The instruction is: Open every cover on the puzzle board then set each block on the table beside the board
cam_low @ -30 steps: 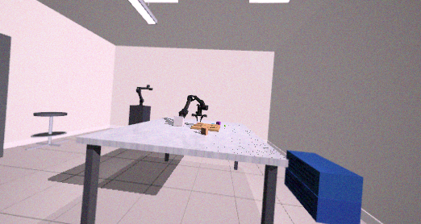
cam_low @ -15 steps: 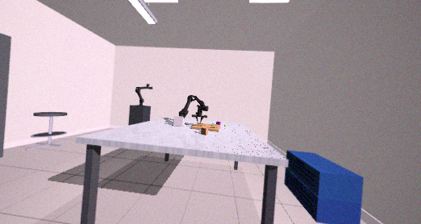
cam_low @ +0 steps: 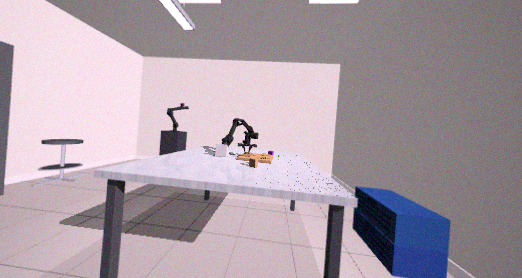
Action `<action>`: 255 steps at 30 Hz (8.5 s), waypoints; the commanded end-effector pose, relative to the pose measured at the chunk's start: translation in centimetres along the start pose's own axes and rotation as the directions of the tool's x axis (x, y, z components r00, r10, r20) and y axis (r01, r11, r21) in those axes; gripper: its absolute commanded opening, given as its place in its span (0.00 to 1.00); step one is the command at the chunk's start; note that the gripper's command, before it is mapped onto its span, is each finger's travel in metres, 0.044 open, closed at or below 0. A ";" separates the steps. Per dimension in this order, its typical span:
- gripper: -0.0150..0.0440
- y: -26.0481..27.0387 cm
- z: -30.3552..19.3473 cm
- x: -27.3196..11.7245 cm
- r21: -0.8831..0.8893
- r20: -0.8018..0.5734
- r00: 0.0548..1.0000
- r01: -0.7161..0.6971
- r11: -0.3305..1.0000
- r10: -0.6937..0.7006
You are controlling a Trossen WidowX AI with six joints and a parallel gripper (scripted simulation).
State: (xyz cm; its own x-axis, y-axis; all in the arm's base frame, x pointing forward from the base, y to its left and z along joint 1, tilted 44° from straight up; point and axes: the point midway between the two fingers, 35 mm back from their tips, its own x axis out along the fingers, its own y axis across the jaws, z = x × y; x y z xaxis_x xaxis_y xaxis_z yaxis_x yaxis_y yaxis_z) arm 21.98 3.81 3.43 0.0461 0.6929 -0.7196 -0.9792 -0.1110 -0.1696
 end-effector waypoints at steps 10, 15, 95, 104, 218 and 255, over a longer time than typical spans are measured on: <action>0.50 0.0 0.1 0.8 0.004 0.006 1.000 0.002 1.000 -0.002; 0.50 0.0 0.1 1.2 0.004 0.006 1.000 0.002 1.000 -0.002; 0.39 -0.5 0.3 -8.5 0.006 -0.002 1.000 -0.001 1.000 0.001; 0.39 -2.8 1.9 -8.7 0.008 -0.019 1.000 -0.004 1.000 0.004; 0.39 -11.1 16.7 1.3 -0.001 0.011 1.000 0.008 1.000 -0.008; 1.00 -11.2 16.6 -2.9 -0.003 0.010 1.000 0.007 1.000 -0.007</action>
State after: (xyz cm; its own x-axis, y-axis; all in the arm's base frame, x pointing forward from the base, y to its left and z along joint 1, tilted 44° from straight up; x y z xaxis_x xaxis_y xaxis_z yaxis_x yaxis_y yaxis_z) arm 29.66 15.59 17.69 0.0536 0.6973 -0.7148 -0.9791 -0.1041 -0.1750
